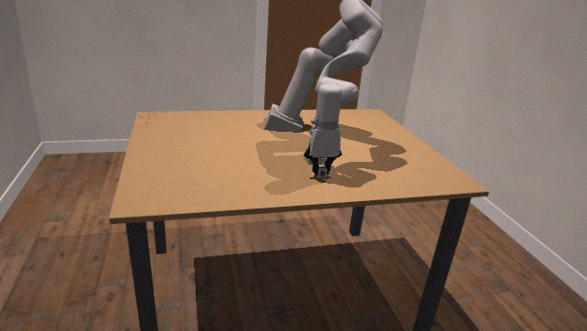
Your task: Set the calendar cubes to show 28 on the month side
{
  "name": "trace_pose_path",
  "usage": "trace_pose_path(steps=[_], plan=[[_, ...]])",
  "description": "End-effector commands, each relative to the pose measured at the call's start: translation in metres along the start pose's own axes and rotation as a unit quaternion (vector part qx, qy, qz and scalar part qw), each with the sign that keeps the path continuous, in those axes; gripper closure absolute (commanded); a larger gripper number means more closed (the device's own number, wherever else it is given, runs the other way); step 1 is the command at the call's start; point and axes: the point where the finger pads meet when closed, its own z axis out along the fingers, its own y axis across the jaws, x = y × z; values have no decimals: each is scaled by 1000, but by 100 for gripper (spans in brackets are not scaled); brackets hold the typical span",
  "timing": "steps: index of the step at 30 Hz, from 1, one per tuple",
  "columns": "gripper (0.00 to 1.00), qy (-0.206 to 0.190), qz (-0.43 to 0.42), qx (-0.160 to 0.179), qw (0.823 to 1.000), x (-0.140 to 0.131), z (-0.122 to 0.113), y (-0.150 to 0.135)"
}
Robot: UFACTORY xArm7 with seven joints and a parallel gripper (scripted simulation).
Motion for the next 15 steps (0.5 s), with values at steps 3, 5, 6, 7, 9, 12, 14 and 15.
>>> trace_pose_path(steps=[3,5,6,7,9,12,14,15], plan=[[63,-2,0,0,1000,-2,-2,-1],[63,-2,0,0,1000,-2,-2,-1],[59,-2,0,0,1000,-2,-2,-1],[59,-2,0,0,1000,-2,-2,-1],[55,-2,0,0,1000,-2,-2,-1],[51,-2,0,0,1000,-2,-2,-1],[51,-2,0,0,1000,-2,-2,-1],[51,-2,0,0,1000,-2,-2,-1]])
